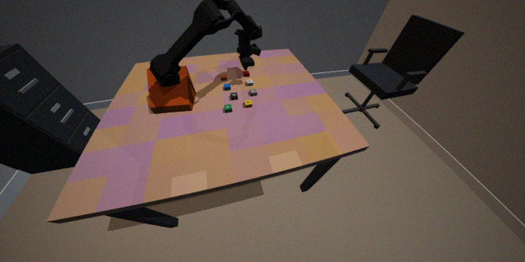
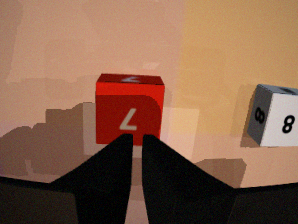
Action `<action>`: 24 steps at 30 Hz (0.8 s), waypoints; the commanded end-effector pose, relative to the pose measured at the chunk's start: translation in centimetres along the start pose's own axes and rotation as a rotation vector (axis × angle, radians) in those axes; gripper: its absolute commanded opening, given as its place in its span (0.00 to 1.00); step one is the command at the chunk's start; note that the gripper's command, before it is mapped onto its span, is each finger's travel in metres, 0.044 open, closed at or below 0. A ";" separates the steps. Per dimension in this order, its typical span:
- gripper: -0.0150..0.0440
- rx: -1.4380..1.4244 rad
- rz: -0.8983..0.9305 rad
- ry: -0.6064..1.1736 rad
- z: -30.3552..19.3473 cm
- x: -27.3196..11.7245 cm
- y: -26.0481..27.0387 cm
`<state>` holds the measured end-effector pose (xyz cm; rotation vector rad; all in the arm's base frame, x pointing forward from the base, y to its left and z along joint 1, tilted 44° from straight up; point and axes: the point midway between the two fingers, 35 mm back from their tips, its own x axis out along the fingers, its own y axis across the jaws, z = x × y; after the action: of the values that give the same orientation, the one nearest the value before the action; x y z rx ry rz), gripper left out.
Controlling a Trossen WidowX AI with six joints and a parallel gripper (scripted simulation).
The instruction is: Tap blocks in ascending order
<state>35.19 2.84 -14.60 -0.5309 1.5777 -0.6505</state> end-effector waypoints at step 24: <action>0.29 0.009 0.004 0.002 -0.3 -8.6 -8.9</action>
<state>36.17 2.51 -2.33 -0.4919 1.5627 -0.6669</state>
